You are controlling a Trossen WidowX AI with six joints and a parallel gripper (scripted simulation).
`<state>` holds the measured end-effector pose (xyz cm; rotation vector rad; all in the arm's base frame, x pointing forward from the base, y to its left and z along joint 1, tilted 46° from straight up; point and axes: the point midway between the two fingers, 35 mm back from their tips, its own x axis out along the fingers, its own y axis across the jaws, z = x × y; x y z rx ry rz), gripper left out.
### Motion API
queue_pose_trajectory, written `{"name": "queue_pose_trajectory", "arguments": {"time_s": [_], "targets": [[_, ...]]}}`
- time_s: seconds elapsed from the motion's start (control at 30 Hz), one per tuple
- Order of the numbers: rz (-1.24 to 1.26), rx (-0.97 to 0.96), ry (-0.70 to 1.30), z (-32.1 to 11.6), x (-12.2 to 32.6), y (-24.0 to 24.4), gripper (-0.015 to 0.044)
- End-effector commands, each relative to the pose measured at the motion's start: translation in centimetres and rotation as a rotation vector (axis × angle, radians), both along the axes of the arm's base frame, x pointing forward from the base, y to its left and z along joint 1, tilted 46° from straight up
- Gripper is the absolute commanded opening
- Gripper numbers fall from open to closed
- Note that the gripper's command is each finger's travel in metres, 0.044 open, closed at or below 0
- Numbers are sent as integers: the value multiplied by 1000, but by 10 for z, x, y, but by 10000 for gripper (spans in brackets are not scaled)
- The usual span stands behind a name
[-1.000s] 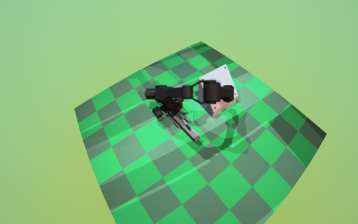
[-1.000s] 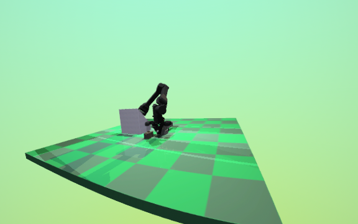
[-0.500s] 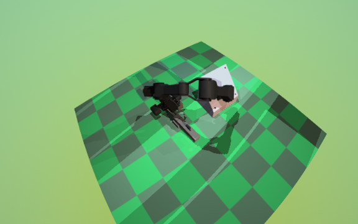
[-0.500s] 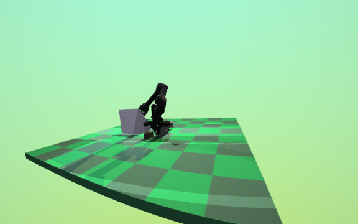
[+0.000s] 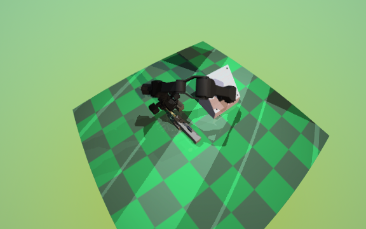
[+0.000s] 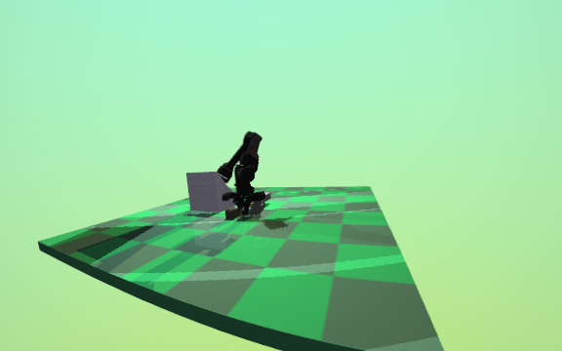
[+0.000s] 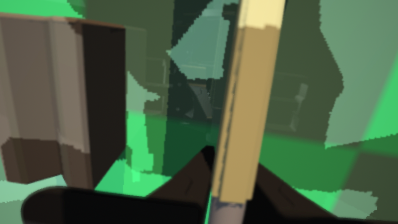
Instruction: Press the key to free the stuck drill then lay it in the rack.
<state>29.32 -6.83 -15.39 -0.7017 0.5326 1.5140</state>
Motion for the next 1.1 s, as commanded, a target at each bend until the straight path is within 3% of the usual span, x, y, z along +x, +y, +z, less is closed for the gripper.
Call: {"name": "queue_pose_trajectory", "arguments": {"time_s": [0.0,1.07], "targets": [[5,-4,-3,-4,1,-4,0],[5,-5,-3,1,2,-24,0]]}}
